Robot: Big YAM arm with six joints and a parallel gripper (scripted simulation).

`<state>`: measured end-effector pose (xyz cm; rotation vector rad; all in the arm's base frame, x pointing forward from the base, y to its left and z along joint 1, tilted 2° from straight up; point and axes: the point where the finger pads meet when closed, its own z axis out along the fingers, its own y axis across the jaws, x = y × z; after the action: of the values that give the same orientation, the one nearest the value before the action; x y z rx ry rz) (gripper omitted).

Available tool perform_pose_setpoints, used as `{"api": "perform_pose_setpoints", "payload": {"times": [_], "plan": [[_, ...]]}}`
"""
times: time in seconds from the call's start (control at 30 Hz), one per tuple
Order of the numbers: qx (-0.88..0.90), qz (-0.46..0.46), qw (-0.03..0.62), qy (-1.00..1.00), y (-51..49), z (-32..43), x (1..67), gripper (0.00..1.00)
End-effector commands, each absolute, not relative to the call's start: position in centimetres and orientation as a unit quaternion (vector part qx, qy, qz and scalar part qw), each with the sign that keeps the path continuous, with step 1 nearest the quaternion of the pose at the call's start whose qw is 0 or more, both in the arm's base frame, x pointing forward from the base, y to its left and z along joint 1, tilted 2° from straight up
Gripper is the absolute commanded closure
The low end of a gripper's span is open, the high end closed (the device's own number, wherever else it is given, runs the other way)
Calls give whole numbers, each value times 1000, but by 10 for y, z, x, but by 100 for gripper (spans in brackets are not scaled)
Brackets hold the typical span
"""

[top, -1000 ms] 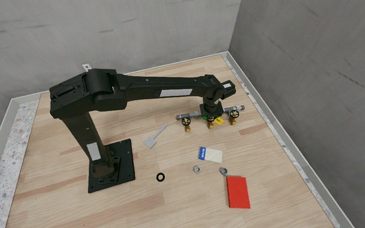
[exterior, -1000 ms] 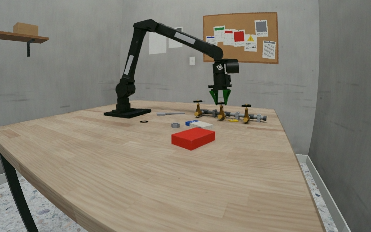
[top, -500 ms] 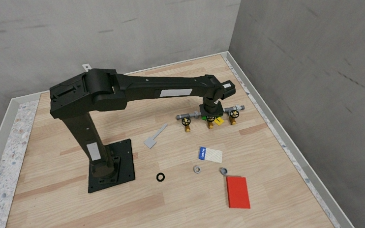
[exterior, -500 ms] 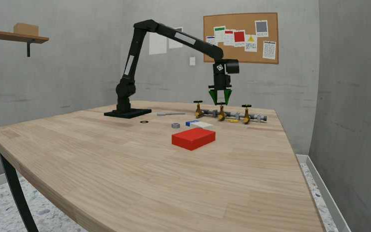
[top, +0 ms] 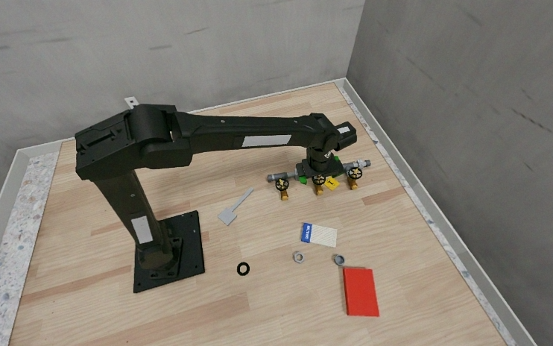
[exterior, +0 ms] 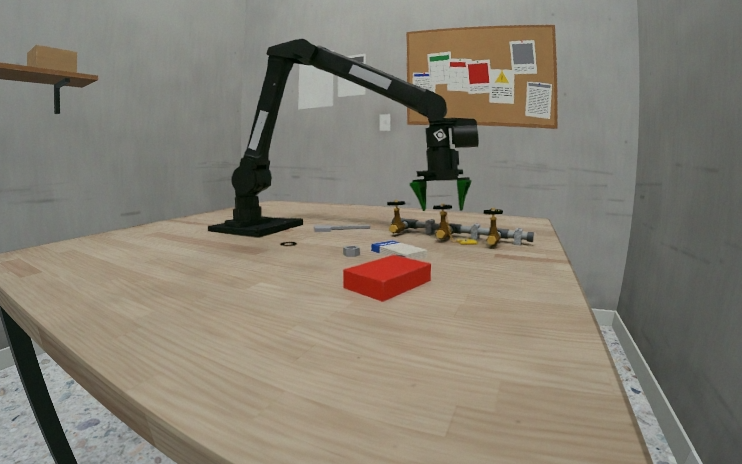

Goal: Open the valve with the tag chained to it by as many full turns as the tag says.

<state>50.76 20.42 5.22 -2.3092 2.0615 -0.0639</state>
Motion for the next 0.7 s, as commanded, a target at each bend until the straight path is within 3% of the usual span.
{"api": "perform_pose_setpoints", "payload": {"times": [0.0,0.67], "plan": [[-750,-25,35,661,209,65,517,0],[-688,-22,37,724,209,65,517,0]]}}
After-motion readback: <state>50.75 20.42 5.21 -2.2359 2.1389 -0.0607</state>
